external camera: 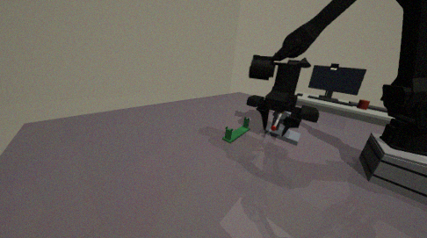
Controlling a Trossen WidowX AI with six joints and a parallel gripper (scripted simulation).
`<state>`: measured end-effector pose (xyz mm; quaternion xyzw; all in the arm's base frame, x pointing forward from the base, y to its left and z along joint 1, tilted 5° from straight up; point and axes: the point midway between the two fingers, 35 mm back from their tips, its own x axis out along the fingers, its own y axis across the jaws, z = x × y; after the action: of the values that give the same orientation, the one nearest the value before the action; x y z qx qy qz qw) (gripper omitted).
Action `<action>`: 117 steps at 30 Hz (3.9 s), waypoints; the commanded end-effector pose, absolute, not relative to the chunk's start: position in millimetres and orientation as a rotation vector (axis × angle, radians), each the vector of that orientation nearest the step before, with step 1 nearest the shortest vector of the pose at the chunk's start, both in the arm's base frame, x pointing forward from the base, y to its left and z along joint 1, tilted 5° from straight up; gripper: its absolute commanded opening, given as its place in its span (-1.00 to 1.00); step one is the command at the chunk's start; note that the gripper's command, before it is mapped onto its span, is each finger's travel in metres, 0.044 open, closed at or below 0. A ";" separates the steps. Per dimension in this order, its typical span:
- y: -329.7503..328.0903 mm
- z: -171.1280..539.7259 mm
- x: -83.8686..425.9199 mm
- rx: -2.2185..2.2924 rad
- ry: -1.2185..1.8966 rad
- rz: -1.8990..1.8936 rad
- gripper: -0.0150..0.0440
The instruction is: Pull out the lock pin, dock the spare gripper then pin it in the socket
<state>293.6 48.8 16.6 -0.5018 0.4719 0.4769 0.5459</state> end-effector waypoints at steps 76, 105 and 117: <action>87.2 34.8 303.9 -1.008 1.018 1.171 -0.49; 110.6 40.0 306.2 -0.998 1.039 1.186 -0.49; 120.1 43.2 307.1 -0.993 1.048 1.193 -0.49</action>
<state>304.8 118.0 40.8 -0.4272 0.4500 0.5157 0.5909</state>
